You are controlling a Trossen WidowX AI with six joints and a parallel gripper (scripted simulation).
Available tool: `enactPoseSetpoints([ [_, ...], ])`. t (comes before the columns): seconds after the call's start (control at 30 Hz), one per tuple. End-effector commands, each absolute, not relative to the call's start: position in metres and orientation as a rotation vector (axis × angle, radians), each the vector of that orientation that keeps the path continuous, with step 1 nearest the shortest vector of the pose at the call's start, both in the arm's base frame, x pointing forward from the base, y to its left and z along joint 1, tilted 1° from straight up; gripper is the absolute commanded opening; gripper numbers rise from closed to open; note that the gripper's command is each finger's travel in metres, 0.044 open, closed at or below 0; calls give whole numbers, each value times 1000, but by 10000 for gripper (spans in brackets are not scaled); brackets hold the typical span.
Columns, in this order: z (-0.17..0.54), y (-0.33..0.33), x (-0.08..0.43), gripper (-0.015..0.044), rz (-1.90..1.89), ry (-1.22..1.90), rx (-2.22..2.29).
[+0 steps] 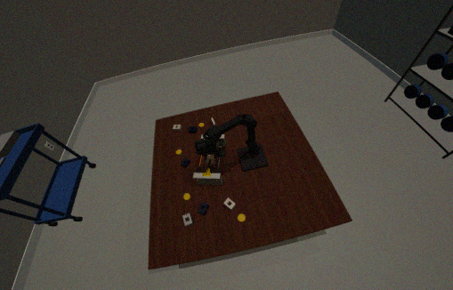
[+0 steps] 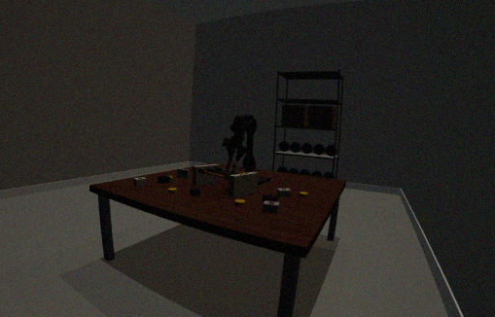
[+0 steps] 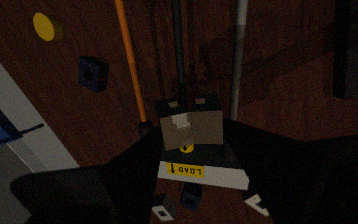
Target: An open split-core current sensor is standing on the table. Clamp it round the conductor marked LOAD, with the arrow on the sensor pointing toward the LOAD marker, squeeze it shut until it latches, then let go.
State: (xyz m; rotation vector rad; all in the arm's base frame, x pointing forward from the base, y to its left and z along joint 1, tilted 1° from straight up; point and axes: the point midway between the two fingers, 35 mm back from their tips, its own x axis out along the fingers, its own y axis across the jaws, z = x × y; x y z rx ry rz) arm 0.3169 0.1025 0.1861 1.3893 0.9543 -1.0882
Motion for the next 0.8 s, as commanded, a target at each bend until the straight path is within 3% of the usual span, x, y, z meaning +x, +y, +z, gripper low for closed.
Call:
enactPoseSetpoints([
  [0.0,186,102,319,0,-1107,931,1422],
  [0.77,151,101,329,0,-1106,930,1422],
])
